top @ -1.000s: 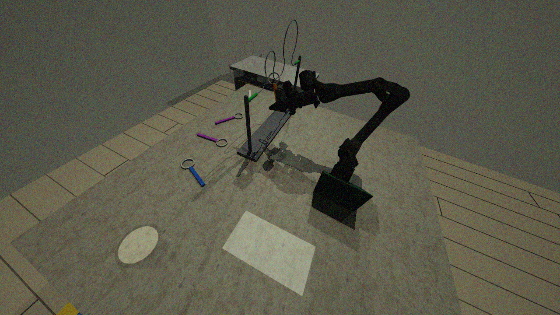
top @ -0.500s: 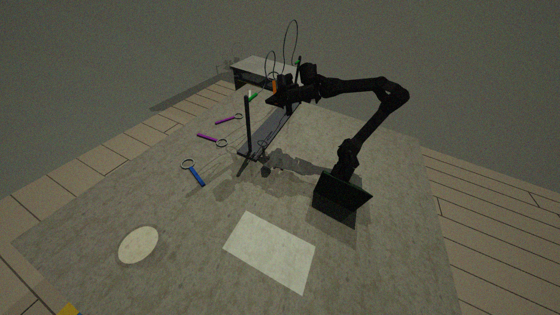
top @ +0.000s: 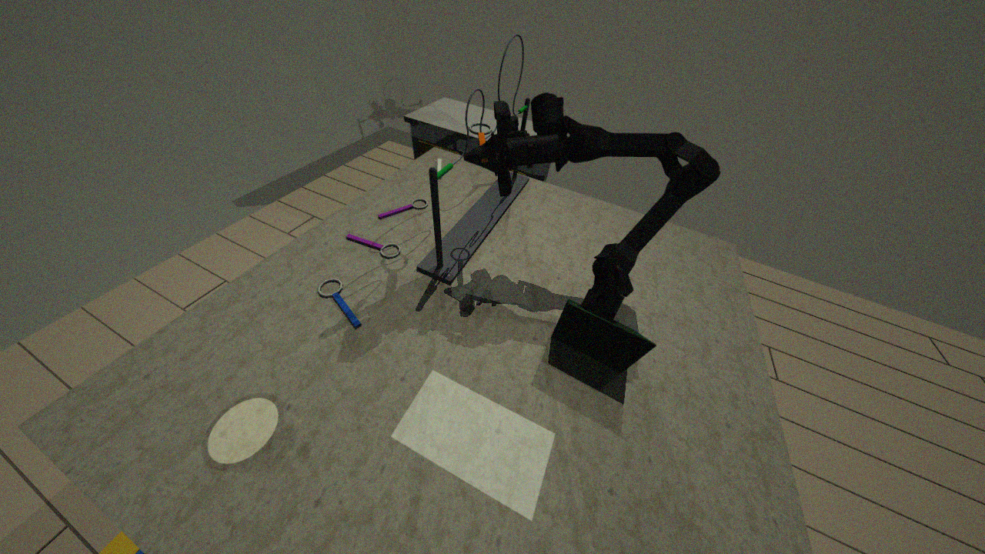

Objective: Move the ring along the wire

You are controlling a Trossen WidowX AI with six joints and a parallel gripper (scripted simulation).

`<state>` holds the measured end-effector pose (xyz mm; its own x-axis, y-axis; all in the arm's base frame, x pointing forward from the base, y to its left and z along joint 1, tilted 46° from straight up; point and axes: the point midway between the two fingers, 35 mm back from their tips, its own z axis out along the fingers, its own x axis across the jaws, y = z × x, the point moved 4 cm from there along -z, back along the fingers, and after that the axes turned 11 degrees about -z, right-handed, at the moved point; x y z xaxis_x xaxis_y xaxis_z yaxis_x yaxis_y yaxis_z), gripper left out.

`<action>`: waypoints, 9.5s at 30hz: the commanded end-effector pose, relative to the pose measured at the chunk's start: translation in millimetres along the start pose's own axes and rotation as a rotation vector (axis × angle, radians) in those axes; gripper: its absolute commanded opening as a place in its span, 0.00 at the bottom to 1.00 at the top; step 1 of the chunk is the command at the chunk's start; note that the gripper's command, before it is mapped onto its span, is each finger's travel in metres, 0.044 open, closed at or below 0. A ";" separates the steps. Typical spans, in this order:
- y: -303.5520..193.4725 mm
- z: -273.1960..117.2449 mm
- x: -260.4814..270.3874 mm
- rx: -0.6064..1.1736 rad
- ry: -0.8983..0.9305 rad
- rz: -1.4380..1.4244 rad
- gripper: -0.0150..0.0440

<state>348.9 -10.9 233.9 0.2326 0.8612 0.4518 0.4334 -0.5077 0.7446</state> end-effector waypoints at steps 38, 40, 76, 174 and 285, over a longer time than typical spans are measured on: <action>23.7 -14.6 50.4 0.002 0.106 0.169 0.00; 23.1 -14.2 49.1 0.002 0.088 0.137 0.00; 20.6 -11.8 9.8 -0.011 -0.315 -0.550 0.00; 99.9 -58.3 -5.8 -0.050 -1.419 -2.432 0.00; -8.5 18.0 -134.6 -0.110 -0.848 -1.567 0.00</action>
<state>330.2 -127.0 169.7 0.0470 0.1828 -0.9820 0.6196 0.7658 0.1722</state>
